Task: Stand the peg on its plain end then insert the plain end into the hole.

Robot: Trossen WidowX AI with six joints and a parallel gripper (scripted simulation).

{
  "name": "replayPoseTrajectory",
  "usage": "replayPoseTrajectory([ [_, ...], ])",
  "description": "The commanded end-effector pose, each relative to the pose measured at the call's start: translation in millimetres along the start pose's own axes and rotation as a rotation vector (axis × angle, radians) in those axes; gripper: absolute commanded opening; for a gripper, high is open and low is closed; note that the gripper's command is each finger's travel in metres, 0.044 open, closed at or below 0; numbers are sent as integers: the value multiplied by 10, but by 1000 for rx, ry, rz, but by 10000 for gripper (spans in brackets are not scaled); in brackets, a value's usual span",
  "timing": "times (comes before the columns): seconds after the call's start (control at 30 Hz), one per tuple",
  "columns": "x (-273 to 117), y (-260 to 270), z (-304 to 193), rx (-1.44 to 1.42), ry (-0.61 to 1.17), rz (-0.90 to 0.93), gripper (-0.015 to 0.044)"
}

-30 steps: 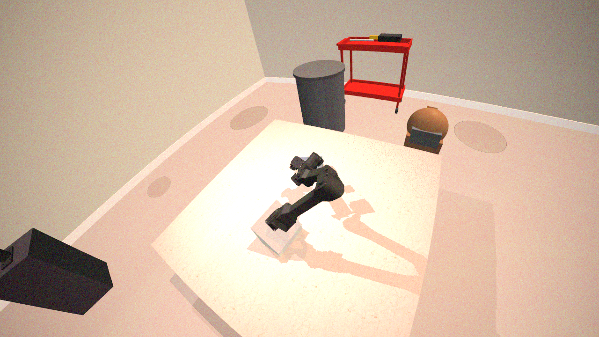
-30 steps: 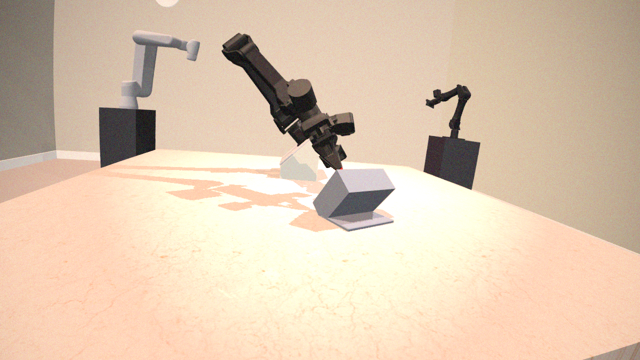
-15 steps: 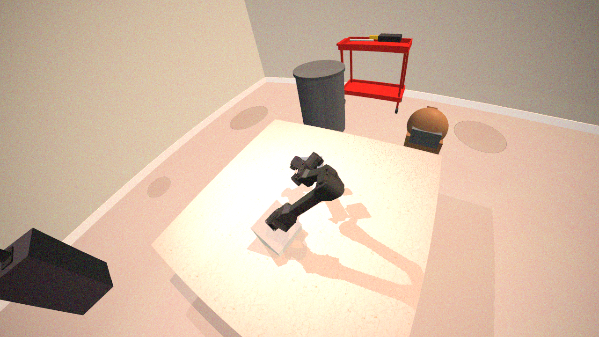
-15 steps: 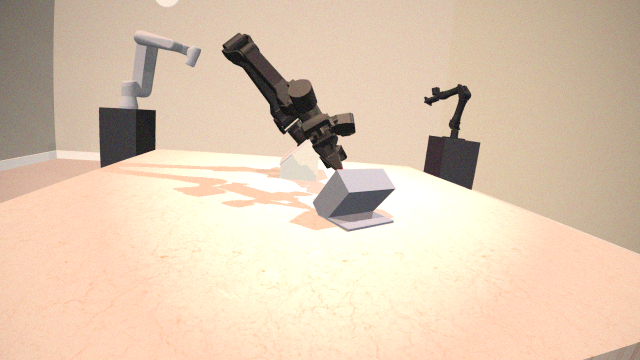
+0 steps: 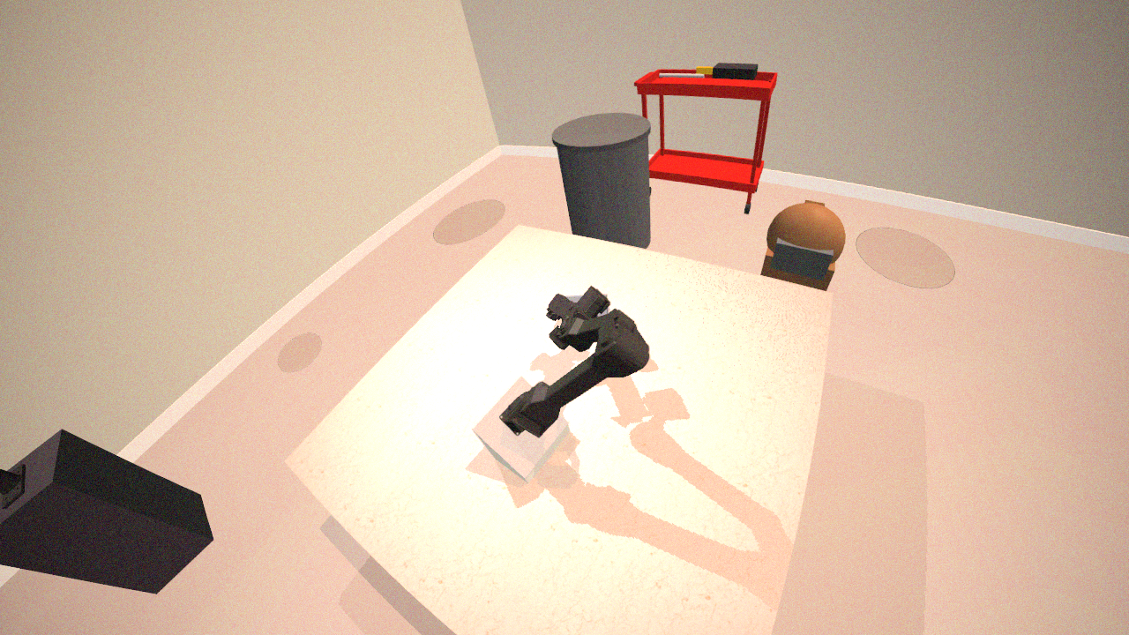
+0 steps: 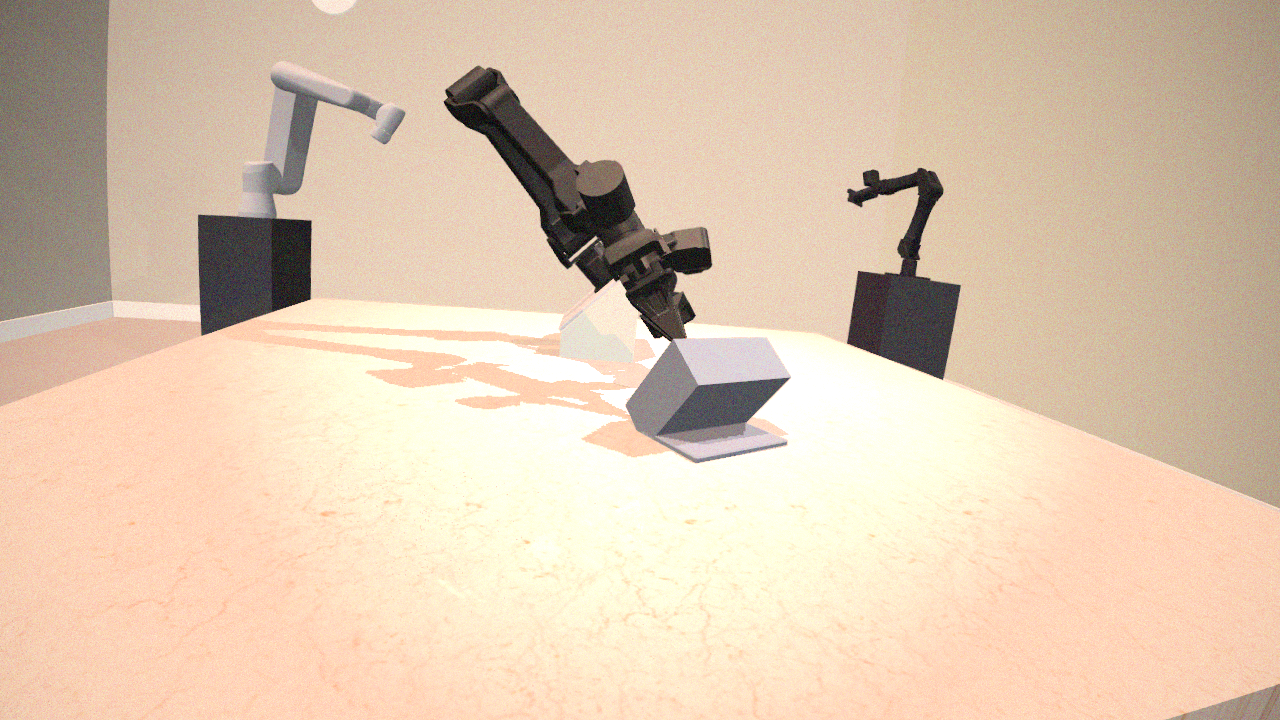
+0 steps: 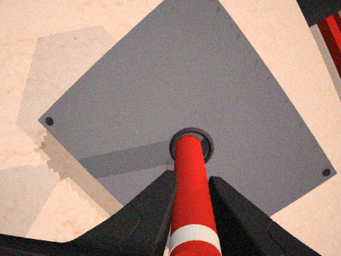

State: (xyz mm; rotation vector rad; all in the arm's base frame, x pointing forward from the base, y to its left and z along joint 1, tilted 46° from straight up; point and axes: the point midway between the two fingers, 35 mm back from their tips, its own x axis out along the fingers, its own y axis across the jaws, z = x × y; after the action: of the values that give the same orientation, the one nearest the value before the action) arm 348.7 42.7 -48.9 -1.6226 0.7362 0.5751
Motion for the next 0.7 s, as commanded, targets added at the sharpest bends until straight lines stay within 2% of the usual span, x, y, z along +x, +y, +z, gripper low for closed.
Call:
replayPoseTrajectory([
  [0.0, 17, -17, 6, -2, -3, -5, 0],
  [0.67, 98, 3, 2, -2, -3, -6, 0],
])
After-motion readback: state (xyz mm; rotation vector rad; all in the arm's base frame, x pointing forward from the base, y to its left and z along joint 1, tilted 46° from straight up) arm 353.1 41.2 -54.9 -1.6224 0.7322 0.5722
